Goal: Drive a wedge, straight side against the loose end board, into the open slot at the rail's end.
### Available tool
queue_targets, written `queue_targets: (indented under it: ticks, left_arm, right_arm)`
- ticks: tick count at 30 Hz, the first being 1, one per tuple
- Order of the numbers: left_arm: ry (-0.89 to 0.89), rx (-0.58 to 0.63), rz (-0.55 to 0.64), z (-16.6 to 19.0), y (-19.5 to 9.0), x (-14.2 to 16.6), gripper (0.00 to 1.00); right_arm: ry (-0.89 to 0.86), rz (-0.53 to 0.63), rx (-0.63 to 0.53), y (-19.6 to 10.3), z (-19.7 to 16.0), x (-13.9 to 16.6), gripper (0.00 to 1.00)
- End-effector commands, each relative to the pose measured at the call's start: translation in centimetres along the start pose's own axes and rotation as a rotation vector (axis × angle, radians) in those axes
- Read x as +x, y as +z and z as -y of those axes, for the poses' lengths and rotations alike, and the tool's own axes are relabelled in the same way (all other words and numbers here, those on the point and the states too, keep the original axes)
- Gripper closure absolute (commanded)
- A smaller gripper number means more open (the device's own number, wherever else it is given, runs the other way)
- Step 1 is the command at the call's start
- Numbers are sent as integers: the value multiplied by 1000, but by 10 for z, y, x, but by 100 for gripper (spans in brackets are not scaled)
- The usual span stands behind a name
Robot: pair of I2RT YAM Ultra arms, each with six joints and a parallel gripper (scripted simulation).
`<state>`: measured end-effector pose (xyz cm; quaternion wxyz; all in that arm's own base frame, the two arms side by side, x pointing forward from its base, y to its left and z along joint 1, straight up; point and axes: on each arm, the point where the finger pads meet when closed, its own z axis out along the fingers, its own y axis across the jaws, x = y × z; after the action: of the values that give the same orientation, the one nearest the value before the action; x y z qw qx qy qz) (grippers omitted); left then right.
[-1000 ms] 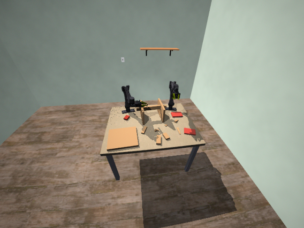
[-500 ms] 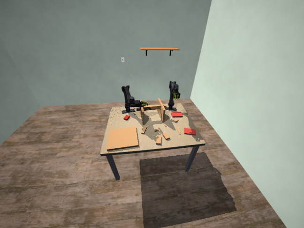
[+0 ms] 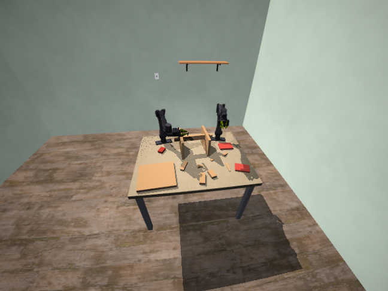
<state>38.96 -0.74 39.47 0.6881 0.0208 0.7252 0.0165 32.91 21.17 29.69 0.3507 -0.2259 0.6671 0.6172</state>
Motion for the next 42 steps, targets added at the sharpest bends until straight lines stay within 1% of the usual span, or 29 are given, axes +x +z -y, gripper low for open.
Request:
queue_targets:
  ticks: [1, 6, 8, 16, 23, 25, 34, 40, 42]
  left_arm:
    - [93, -12, -33, 8, 3, -9, 79]
    - [266, 0, -140, 30, 11, 5, 79]
    - [266, 0, -140, 30, 11, 5, 79]
    - [587, 71, -288, 77, 17, 24, 79]
    - [900, 156, -389, 120, 12, 39, 79]
    - [900, 156, -389, 120, 12, 39, 79]
    - [1354, 283, -466, 175, -7, 54, 79]
    - [1679, 363, -475, 210, -27, 59, 79]
    - [1679, 363, -475, 210, -27, 59, 79]
  right_arm:
    - [-69, 14, -11, -1, -16, -17, 98]
    - [-69, 14, -11, -1, -16, -17, 98]
    - [-69, 14, -11, -1, -16, -17, 98]
    - [-69, 14, -11, -1, -16, -17, 98]
    - [-69, 14, -11, -1, -16, -17, 98]
    - [-69, 14, -11, -1, -16, -17, 98]
    - [-69, 14, -11, -1, -16, -17, 98]
    - [-69, 14, -11, -1, -16, -17, 98]
    - [-69, 14, -11, -1, -16, -17, 98]
